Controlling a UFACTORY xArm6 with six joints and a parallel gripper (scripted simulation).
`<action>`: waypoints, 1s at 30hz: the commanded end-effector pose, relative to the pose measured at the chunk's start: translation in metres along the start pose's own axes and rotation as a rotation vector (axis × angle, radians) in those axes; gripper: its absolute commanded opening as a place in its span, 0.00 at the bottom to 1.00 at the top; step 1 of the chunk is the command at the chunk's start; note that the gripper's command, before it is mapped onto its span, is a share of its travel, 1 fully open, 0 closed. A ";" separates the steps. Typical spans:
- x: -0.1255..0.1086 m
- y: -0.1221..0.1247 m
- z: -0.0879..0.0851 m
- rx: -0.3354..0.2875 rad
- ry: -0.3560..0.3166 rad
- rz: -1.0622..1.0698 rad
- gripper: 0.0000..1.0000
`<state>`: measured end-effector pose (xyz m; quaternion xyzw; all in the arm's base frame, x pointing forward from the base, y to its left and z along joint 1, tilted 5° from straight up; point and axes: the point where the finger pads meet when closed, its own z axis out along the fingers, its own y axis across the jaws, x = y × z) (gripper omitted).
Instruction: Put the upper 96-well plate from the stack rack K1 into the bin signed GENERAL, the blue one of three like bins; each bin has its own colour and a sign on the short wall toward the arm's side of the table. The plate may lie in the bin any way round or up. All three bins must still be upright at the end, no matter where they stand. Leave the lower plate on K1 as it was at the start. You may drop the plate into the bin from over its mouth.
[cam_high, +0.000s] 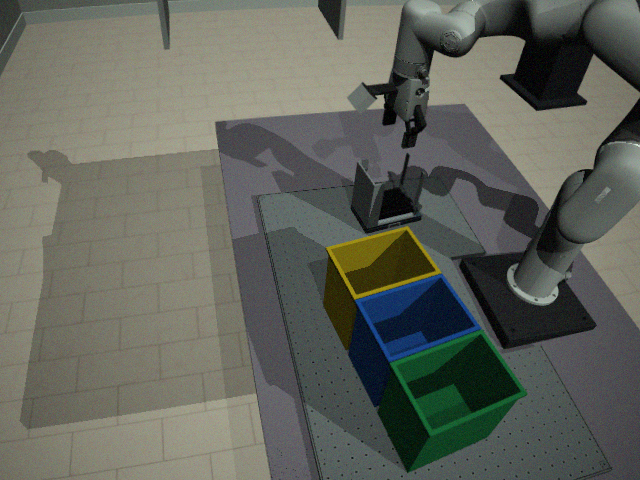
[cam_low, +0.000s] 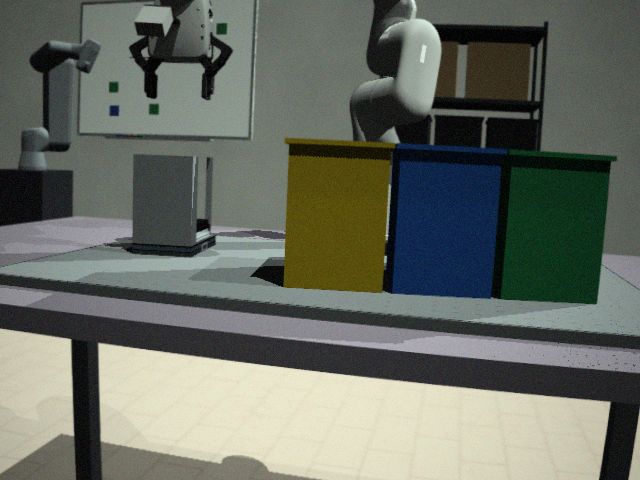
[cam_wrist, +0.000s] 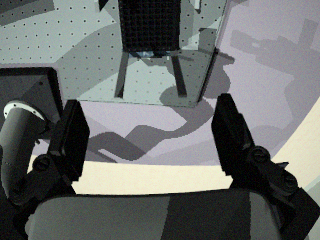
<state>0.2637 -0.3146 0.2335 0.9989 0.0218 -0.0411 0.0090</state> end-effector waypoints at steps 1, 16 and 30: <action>0.000 0.001 -0.002 -0.003 0.003 0.001 1.00; 0.000 0.001 0.012 -0.003 0.003 0.001 1.00; 0.000 0.001 0.032 -0.003 0.003 0.001 1.00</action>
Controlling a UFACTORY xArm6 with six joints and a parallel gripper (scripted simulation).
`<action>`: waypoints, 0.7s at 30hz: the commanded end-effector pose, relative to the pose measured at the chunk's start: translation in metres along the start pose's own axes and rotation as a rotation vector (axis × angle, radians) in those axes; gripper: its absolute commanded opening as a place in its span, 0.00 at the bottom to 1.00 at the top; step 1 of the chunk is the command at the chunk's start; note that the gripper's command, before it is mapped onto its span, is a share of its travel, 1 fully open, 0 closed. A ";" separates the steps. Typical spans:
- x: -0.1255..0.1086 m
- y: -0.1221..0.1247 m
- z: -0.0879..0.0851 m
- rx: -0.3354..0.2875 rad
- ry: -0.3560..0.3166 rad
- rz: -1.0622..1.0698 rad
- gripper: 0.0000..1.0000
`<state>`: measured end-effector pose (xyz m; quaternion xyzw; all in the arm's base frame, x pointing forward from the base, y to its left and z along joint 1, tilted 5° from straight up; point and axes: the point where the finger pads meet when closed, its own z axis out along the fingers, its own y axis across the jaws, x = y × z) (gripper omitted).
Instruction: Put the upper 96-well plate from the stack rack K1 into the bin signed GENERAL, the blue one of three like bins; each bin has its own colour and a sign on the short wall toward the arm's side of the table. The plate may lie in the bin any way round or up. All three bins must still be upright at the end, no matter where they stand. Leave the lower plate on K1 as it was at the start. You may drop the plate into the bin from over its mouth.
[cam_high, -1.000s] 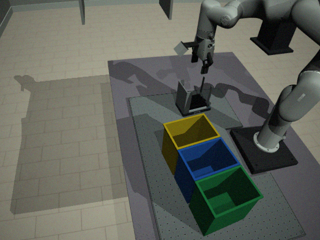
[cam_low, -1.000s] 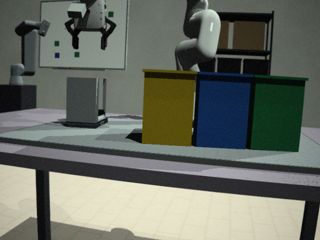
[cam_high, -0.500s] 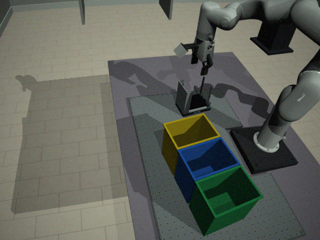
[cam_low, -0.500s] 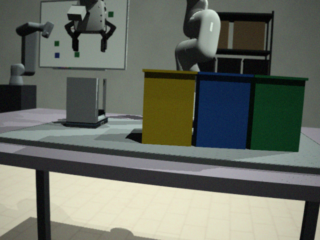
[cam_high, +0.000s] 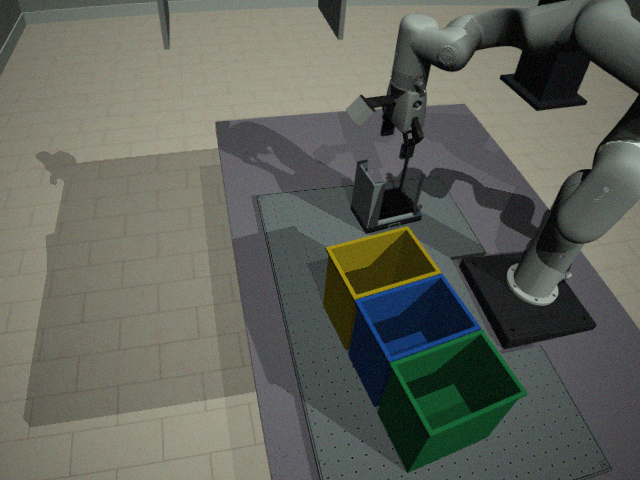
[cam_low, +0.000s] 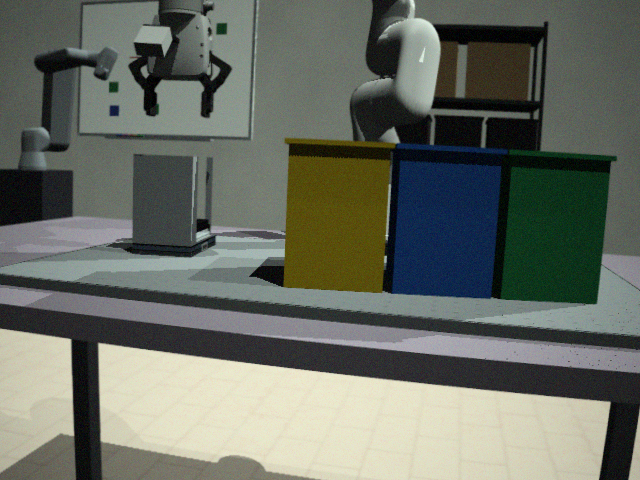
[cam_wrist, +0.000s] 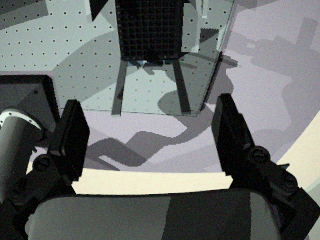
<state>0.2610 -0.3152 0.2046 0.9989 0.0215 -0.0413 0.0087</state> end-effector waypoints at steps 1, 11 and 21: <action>0.001 0.001 0.004 -0.004 0.003 0.000 1.00; 0.001 0.001 0.018 -0.004 0.003 0.000 1.00; 0.001 0.001 0.034 -0.004 0.003 0.000 1.00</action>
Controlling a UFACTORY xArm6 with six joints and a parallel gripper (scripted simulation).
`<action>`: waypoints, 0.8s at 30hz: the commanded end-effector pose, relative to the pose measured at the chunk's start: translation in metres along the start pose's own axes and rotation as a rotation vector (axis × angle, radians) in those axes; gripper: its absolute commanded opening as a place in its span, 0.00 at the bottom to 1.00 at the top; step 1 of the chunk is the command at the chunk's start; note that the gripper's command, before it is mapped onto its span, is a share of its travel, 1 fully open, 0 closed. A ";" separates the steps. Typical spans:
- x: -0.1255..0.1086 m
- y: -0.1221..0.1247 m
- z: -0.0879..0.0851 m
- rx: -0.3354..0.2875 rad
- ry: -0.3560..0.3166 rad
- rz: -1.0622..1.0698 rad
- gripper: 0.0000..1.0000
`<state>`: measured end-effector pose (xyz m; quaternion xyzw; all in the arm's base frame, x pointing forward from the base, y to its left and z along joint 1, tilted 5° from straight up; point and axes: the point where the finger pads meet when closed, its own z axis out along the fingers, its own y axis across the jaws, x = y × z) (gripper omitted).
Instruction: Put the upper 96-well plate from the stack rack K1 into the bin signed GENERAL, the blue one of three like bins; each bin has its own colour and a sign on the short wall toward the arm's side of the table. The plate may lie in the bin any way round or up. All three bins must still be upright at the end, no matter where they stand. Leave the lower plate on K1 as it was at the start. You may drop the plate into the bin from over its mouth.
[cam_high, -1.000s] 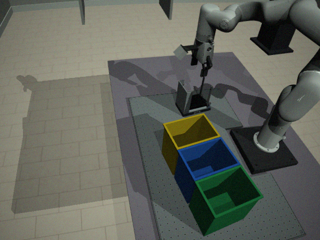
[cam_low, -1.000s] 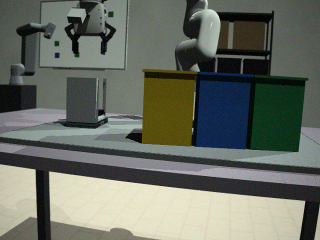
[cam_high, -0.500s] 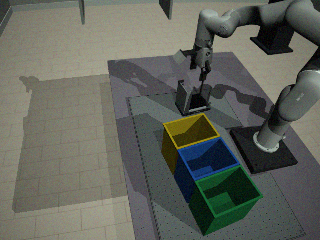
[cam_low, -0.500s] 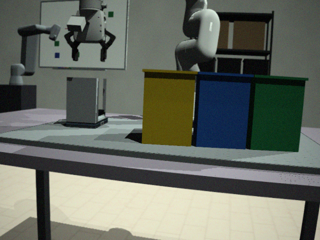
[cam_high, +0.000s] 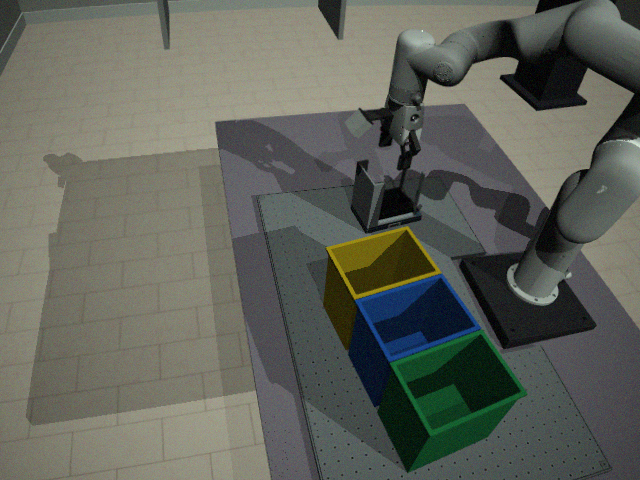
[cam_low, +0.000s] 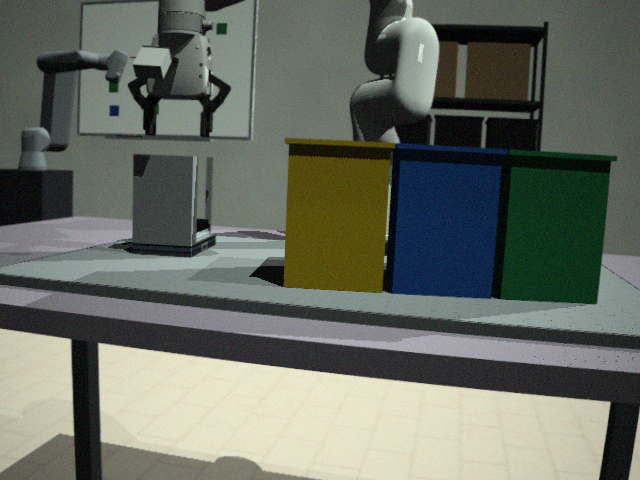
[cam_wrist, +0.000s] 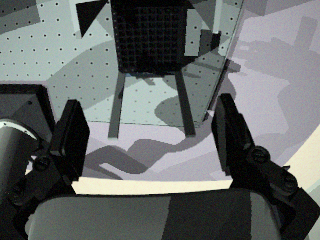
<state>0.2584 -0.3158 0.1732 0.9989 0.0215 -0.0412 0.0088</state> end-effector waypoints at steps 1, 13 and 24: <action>0.001 0.001 0.003 -0.003 0.003 0.000 1.00; 0.001 0.001 0.021 -0.003 0.003 0.000 1.00; 0.001 0.001 0.036 -0.003 0.003 0.000 1.00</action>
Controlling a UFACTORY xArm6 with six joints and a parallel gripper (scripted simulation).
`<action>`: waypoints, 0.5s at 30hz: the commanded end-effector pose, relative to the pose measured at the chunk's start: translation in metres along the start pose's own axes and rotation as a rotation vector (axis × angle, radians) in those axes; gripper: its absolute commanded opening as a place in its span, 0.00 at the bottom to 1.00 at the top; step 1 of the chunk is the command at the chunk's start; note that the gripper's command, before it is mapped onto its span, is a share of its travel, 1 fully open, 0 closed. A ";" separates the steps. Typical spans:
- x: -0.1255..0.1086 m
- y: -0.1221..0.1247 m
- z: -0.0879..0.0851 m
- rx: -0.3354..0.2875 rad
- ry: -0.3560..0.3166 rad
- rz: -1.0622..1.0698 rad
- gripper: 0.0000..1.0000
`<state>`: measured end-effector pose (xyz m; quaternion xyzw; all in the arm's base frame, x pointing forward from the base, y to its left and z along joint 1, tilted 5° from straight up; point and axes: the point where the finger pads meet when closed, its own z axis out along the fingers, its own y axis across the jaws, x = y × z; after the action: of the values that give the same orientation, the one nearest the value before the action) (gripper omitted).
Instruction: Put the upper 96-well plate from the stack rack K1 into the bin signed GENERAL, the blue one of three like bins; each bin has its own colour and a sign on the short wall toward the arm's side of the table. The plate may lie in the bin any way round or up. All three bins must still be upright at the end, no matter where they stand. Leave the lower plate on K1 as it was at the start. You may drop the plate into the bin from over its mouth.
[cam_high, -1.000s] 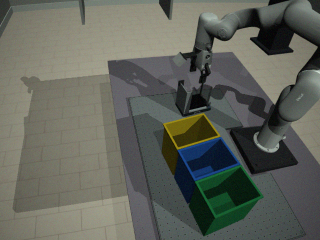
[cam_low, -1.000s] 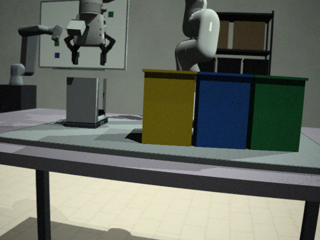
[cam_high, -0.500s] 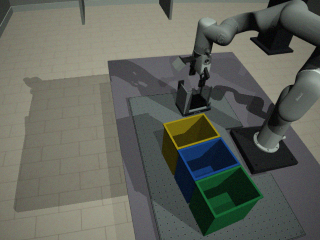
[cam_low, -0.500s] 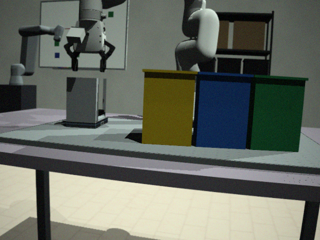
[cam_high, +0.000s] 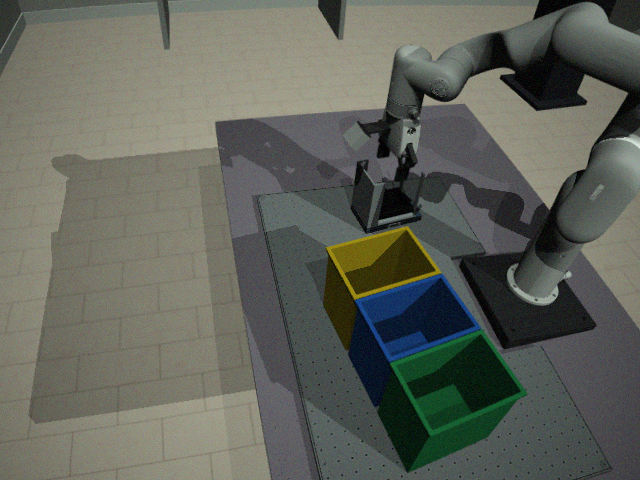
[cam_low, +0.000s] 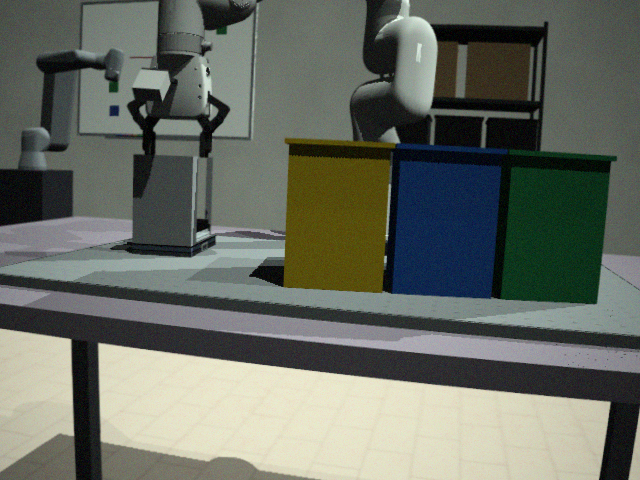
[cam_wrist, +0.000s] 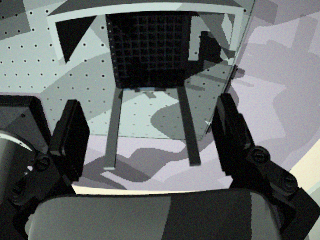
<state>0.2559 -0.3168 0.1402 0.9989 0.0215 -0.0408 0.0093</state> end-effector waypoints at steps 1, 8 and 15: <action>0.001 0.001 0.005 -0.002 0.002 0.000 1.00; 0.001 0.001 0.016 -0.002 0.002 0.000 1.00; 0.001 0.001 0.025 -0.002 0.002 0.000 1.00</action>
<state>0.2540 -0.3171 0.1180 0.9989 0.0215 -0.0410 0.0091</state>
